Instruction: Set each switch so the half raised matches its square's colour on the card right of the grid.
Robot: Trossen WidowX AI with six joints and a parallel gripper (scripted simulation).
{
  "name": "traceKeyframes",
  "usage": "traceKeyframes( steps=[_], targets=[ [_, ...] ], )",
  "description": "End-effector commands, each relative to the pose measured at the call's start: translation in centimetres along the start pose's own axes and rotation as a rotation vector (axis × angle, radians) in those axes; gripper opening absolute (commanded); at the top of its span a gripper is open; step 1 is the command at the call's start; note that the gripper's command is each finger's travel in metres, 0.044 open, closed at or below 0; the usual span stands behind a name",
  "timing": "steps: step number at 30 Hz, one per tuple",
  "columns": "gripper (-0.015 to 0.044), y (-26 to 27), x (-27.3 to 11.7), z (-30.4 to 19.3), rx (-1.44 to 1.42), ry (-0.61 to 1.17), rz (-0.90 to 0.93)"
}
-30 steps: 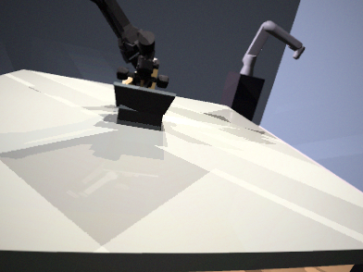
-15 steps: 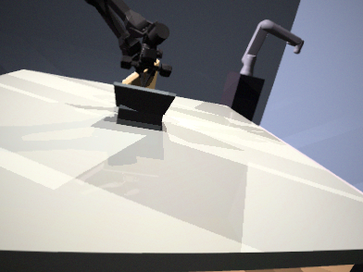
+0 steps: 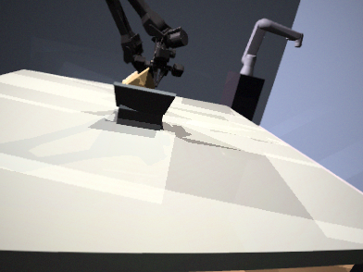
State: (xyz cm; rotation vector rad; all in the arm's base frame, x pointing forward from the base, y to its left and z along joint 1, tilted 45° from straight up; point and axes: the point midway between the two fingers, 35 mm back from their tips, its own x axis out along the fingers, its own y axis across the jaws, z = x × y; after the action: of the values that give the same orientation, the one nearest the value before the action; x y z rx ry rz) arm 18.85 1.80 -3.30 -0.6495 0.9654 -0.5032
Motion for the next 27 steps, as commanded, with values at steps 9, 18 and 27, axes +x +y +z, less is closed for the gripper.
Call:
traceKeyframes(
  steps=[9, 18, 27],
  targets=[
    [0.0, 1.3, 3.6, -0.6, 0.004, 0.021, -0.005],
    [0.0, 1.3, 4.5, -0.6, 0.004, 0.02, -0.007],
    [0.0, 1.3, 5.5, -0.6, 0.004, 0.021, -0.006]
  ],
)
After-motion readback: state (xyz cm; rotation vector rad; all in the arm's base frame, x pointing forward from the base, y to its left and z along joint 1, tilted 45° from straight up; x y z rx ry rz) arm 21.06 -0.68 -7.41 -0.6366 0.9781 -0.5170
